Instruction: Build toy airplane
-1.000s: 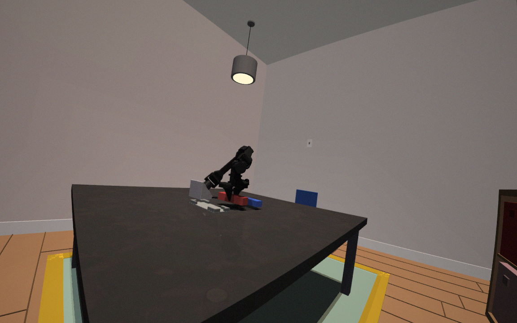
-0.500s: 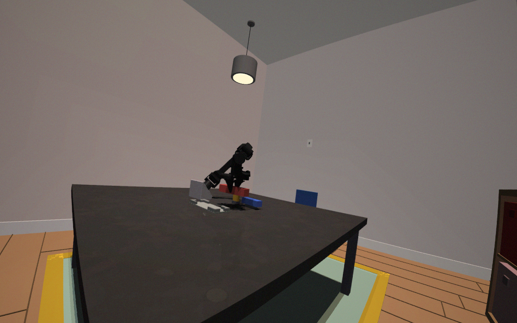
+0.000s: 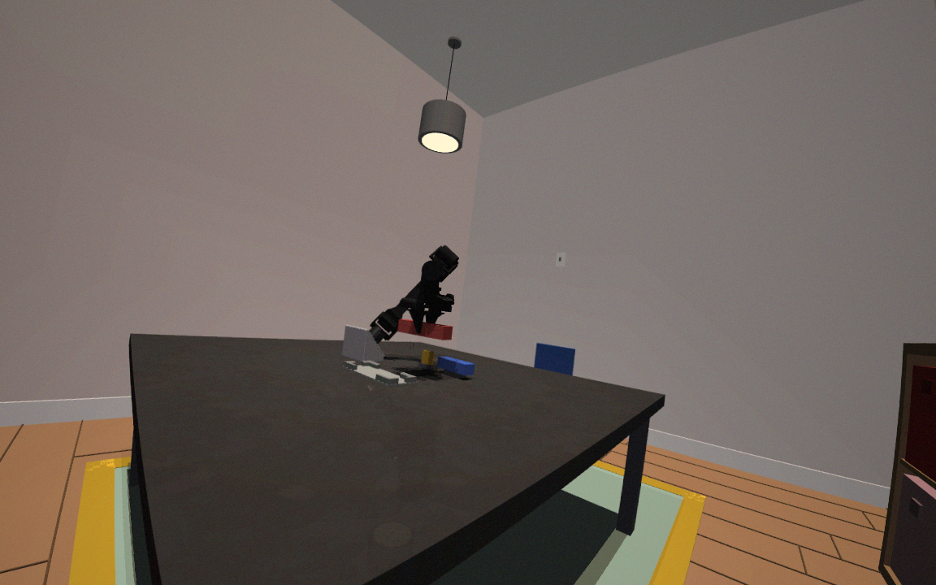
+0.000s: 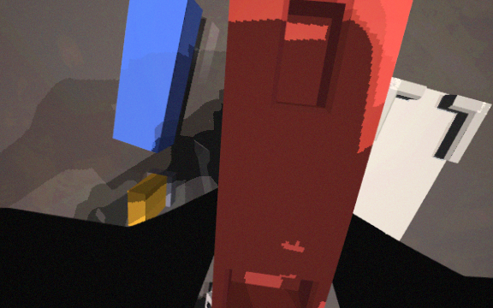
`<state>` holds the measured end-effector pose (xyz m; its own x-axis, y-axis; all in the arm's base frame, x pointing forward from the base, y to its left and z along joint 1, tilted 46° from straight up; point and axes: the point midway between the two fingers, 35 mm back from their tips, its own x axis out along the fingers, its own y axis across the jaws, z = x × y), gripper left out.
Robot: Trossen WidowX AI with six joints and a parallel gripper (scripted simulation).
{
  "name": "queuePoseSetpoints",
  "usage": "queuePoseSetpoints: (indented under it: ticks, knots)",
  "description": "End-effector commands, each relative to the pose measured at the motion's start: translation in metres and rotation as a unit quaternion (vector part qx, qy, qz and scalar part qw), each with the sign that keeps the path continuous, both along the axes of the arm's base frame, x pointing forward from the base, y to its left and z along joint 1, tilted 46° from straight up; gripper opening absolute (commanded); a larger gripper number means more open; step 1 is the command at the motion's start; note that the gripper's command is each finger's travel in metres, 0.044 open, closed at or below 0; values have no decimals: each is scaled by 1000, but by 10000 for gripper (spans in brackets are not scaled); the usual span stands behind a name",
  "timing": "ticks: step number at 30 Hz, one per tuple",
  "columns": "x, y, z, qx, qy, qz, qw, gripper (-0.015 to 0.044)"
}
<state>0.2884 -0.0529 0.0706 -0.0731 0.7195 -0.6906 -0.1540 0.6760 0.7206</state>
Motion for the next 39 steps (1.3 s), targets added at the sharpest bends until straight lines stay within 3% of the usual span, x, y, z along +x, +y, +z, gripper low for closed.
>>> queuePoseSetpoints:
  ticks: [1, 39]
  knots:
    - [1, -5, 4, -4, -4, 1, 1000, 0]
    - [-9, -49, -108, -12, 36, -40, 999, 0]
